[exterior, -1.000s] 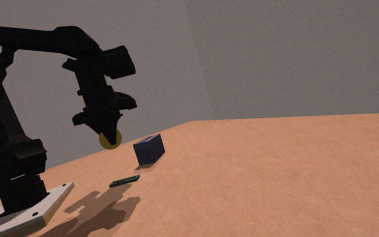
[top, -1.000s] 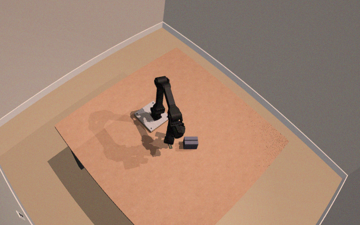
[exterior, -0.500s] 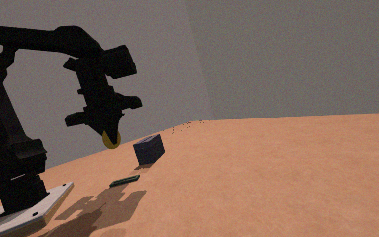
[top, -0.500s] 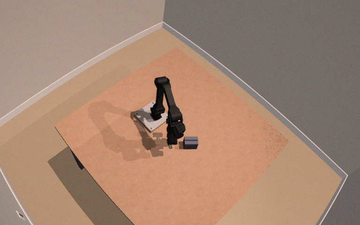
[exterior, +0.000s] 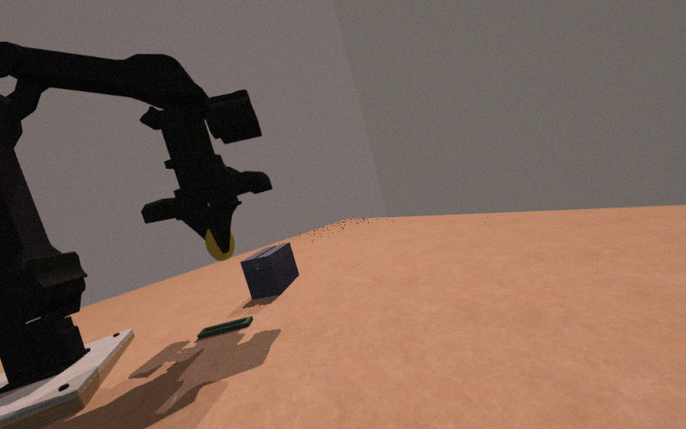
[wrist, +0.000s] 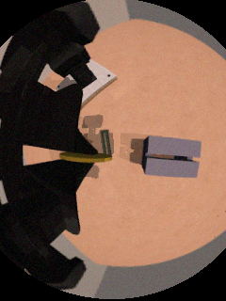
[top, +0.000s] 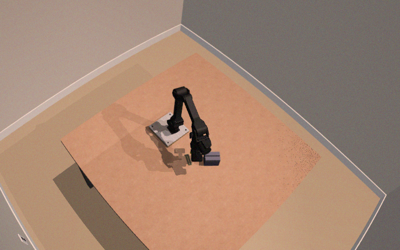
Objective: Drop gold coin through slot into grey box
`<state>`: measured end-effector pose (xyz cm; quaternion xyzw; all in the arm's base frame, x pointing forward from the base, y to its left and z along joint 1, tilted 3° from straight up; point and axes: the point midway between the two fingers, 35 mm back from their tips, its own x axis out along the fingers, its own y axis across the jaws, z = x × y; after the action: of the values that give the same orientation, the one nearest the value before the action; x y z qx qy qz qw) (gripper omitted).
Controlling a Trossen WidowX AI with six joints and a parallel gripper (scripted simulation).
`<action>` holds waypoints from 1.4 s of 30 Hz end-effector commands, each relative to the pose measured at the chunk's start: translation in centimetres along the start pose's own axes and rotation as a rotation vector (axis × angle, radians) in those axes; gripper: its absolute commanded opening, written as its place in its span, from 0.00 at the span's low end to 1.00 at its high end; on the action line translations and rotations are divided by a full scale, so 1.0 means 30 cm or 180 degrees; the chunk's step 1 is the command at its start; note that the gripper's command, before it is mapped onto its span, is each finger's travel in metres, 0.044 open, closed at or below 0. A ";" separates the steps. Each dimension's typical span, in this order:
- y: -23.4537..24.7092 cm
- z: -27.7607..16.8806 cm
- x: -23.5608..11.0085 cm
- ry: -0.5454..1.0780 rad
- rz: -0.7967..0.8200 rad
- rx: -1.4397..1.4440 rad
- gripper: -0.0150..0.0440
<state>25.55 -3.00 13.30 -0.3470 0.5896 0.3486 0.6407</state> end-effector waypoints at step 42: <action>0.001 0.357 0.002 -0.0026 0.0018 0.0021 0.25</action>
<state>30.77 5.67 14.02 -0.3426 0.5862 0.3511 0.6448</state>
